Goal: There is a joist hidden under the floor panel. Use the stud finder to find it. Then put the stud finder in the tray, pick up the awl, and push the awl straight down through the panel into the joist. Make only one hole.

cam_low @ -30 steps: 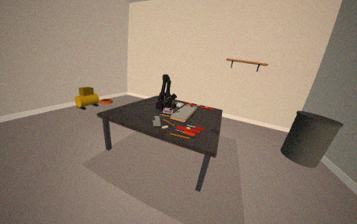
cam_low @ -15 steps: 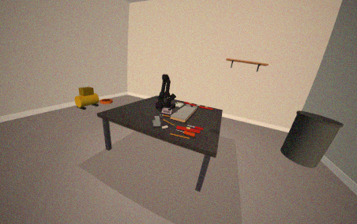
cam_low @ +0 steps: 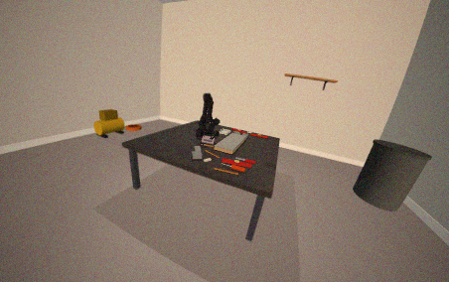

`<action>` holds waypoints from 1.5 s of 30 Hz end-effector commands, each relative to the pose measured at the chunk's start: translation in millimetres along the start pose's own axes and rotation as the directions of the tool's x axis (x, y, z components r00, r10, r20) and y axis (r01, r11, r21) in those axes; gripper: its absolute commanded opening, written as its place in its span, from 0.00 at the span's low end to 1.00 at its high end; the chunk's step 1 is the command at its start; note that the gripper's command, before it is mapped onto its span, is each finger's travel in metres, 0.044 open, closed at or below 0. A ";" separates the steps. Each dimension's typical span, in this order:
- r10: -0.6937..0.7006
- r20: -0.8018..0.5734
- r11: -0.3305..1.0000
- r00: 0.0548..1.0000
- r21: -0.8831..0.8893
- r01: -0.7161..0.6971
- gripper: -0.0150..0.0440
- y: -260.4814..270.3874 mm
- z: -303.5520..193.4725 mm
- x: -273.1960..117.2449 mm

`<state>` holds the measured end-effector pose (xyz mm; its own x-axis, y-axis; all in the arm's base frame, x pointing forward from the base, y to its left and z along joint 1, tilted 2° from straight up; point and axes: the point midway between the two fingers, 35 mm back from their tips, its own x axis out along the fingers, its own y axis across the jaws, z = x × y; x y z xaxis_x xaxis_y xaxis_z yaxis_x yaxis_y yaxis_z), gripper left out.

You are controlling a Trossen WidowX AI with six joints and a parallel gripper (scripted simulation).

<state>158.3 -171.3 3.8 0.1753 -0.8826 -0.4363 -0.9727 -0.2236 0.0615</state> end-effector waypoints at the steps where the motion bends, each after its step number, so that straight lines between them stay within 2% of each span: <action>1: -0.001 -0.002 1.000 1.000 -0.002 0.001 0.61 0.2 1.0 0.5; 7: -0.007 -0.004 1.000 1.000 0.000 0.007 0.88 -1.8 2.8 1.4; 8: -0.008 -0.005 1.000 1.000 0.000 0.008 0.90 -1.9 3.0 1.5; 45: -0.008 -0.004 1.000 1.000 0.000 0.008 0.90 -4.0 10.9 -3.2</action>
<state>159.0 -165.2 -2.0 0.1754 -0.8909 -0.4190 -0.9754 -0.2149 0.0486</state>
